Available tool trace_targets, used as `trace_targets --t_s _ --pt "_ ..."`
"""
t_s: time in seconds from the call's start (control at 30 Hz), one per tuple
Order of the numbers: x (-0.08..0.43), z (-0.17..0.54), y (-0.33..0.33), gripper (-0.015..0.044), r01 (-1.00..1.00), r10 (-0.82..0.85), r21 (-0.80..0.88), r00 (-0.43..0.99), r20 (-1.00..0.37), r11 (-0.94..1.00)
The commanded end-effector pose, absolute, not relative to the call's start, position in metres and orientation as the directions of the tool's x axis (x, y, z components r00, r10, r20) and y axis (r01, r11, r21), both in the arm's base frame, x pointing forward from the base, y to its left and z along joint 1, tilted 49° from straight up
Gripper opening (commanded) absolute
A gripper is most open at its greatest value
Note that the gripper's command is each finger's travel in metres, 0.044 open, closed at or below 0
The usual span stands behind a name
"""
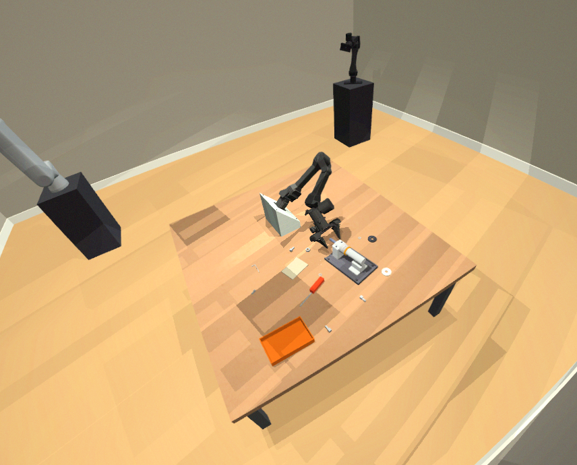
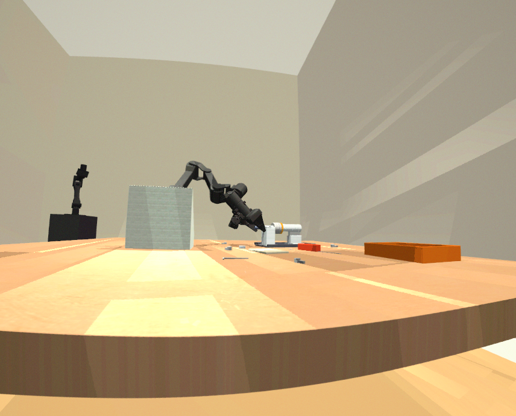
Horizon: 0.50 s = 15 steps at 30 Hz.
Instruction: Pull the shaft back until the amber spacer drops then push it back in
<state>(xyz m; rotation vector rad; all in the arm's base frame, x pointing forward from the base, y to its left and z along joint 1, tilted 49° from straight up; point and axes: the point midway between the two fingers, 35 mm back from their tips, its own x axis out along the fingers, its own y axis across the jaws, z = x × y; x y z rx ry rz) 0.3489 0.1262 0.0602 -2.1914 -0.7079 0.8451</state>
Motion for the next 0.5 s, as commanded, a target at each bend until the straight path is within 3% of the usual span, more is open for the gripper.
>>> trace_targets --t_s 0.0,0.27,0.47 --pt "0.3529 0.0586 0.1300 0.0440 0.235 0.675 -0.746 0.643 -0.362 -0.623" --pt "0.3572 0.0561 0.1348 0.0440 0.235 0.675 -0.746 0.643 -0.361 -0.623" --pt "0.3556 0.0560 0.1340 0.0282 0.238 0.677 -0.744 0.641 -0.362 -0.624"
